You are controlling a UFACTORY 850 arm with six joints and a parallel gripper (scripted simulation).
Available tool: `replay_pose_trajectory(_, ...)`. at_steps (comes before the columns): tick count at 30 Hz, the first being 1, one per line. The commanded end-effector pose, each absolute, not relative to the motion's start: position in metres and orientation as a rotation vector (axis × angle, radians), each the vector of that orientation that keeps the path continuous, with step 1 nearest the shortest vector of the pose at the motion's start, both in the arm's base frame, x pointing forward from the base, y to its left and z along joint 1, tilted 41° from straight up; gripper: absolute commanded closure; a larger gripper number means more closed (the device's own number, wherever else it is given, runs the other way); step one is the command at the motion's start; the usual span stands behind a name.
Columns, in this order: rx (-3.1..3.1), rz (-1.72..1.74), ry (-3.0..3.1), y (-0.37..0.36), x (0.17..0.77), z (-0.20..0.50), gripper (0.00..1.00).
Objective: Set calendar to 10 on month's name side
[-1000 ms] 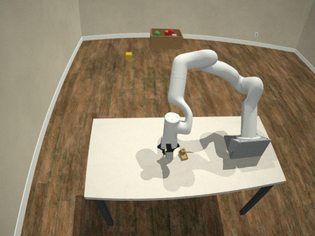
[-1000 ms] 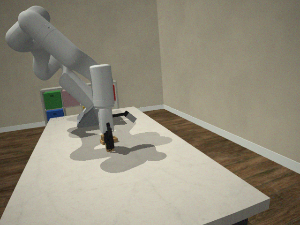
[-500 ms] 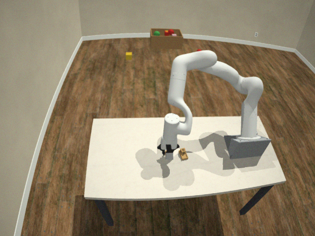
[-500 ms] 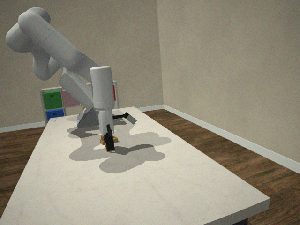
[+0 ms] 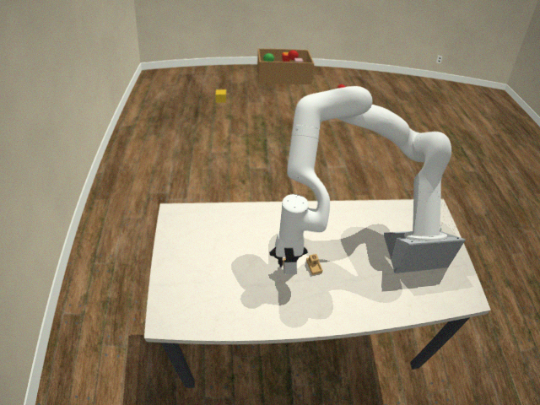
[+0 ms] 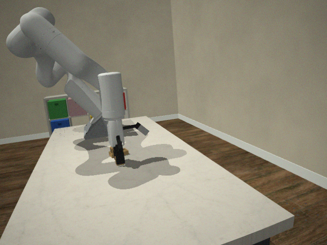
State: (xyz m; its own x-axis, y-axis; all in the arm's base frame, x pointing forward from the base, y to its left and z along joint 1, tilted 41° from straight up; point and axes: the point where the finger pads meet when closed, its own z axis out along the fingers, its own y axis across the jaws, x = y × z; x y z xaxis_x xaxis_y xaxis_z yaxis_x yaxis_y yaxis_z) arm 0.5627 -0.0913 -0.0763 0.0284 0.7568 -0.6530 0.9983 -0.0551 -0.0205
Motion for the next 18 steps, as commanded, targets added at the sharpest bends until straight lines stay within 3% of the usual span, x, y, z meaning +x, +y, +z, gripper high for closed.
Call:
replay_pose_trajectory(1, 1.863, -0.711, 1.777, -0.0908, 0.5636, -0.0757, 0.53)
replay_pose_trajectory(13, 1.863, -0.711, 1.777, -0.0908, 0.5636, -0.0757, 0.53)
replay_pose_trajectory(14, 1.863, -0.711, 1.777, -0.0908, 0.5636, -0.0757, 0.73)
replay_pose_trajectory(18, 1.863, -0.711, 1.777, -0.0908, 0.5636, -0.0757, 0.73)
